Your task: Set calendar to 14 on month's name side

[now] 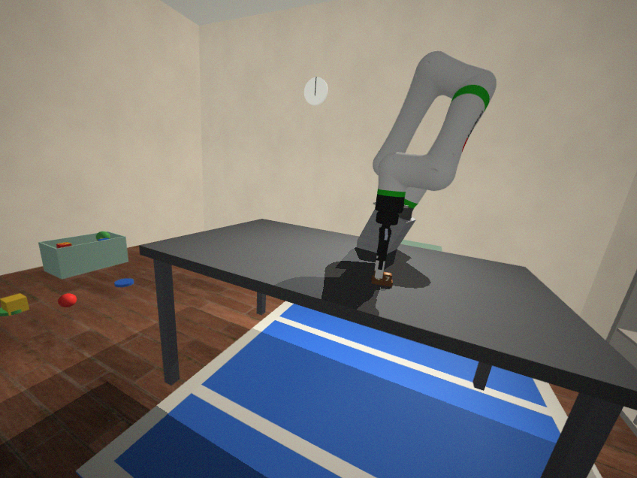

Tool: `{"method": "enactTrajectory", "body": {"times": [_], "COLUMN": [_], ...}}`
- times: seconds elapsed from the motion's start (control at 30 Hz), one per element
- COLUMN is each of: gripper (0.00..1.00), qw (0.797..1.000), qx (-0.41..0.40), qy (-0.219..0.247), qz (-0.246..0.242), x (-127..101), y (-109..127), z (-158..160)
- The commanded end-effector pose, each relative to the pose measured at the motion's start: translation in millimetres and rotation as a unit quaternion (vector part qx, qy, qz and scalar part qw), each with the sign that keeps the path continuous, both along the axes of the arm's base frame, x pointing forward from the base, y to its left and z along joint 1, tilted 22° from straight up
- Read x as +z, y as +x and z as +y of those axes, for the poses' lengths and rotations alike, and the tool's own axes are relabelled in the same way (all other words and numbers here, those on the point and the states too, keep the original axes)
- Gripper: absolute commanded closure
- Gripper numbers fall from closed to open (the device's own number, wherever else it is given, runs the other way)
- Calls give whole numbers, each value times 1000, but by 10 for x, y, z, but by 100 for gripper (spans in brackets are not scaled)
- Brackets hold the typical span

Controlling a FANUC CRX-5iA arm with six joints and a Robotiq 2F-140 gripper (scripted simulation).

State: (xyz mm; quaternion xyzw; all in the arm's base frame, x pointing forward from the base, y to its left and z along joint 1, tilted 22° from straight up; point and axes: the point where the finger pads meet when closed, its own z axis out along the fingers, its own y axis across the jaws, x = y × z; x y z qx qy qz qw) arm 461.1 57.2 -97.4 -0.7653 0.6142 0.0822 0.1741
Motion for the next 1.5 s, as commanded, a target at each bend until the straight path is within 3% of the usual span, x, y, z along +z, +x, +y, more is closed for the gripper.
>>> {"method": "enactTrajectory", "body": {"times": [0.0, 1.47], "gripper": [72, 72], "qw": [1000, 1000], "qx": [0, 0], "qy": [0, 0], "qz": [0, 0], "x": [-32, -74], "y": [5, 9], "z": [12, 28]}}
